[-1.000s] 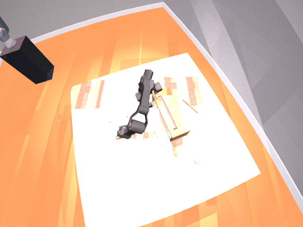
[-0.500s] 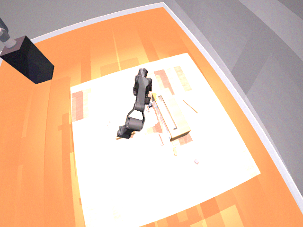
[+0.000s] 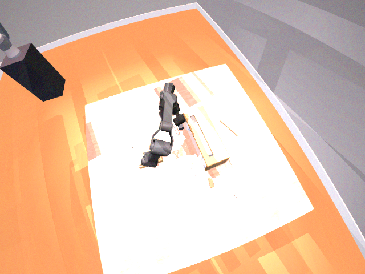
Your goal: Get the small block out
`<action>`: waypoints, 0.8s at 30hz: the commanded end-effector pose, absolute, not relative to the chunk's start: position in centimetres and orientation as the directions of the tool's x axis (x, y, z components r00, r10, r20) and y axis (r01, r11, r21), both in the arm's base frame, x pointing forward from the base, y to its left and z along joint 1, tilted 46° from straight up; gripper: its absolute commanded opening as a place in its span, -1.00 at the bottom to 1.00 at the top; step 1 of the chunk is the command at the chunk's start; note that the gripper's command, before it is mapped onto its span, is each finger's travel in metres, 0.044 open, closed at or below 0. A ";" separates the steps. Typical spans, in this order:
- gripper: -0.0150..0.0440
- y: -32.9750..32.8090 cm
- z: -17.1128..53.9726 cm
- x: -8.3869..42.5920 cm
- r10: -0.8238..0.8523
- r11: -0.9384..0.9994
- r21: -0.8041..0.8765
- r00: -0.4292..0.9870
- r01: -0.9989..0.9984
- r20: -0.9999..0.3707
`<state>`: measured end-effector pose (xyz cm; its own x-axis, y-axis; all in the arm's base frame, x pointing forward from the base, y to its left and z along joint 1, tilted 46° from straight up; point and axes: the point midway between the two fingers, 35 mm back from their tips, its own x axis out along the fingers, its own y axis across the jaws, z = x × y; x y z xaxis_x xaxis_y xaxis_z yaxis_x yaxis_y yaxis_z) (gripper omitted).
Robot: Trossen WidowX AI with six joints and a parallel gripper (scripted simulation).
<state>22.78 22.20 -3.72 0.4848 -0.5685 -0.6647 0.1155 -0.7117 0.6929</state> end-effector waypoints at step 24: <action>0.47 13.9 -11.5 24.2 -0.582 -0.697 0.706 0.481 0.121 -0.656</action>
<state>24.20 14.40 -11.06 0.4818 -0.5762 -0.6602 0.1139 -0.7058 0.6992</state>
